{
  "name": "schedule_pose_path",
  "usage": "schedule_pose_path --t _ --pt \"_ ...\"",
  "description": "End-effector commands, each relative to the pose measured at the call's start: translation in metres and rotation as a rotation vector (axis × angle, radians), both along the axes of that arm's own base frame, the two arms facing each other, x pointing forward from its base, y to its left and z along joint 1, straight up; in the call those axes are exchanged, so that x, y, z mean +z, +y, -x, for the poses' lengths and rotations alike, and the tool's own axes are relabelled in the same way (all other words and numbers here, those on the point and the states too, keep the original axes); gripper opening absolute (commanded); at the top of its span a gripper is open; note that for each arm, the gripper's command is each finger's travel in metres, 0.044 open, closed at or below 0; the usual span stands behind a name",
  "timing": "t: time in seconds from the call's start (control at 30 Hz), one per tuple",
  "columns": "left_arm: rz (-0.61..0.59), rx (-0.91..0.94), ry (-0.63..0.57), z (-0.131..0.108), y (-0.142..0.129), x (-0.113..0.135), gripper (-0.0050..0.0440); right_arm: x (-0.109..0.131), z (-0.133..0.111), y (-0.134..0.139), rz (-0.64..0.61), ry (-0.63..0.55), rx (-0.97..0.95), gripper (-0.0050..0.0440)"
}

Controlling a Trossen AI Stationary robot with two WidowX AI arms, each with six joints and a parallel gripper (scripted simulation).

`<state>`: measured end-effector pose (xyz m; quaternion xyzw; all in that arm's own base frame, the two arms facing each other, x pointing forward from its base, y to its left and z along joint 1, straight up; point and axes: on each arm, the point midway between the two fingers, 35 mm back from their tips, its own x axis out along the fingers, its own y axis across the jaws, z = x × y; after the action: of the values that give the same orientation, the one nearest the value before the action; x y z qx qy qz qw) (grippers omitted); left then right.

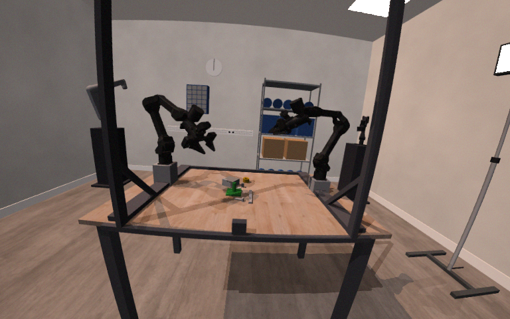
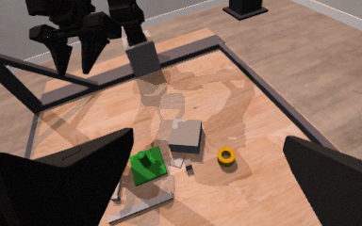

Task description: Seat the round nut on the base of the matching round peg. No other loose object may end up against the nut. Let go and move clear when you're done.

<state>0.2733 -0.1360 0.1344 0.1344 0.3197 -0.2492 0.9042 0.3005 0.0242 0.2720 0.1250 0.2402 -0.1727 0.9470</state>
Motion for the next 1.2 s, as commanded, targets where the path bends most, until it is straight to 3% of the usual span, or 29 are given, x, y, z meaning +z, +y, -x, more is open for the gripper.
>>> schedule_pose_path --t 0.0,0.17,0.23,0.4,0.6,0.87,1.17 --pt "-0.065 0.183 0.032 -0.026 0.022 0.005 0.0300 -0.007 0.024 -0.024 0.012 0.020 0.047 0.0440" --pt "-0.136 0.401 0.058 -0.049 0.054 0.006 0.0300 -0.022 0.051 -0.043 0.035 0.049 0.087 0.0440" --pt "-0.136 0.401 0.058 -0.049 0.054 0.006 0.0300 -0.022 0.051 -0.043 0.035 0.049 0.087 0.0440" --pt "-0.184 0.665 0.082 -0.080 0.091 0.011 0.0300 -0.042 0.081 -0.056 0.063 0.069 0.136 0.0440" --pt "-0.144 0.941 0.143 -0.122 0.127 0.005 0.0300 -0.065 0.107 -0.061 0.097 0.075 0.187 0.0440" --pt "-0.021 1.171 0.282 -0.161 0.157 -0.025 0.0300 -0.083 0.123 -0.061 0.126 0.070 0.224 0.0440" --pt "0.182 1.466 0.558 -0.189 0.194 -0.096 0.0300 -0.094 0.130 -0.061 0.145 0.064 0.245 0.0440"
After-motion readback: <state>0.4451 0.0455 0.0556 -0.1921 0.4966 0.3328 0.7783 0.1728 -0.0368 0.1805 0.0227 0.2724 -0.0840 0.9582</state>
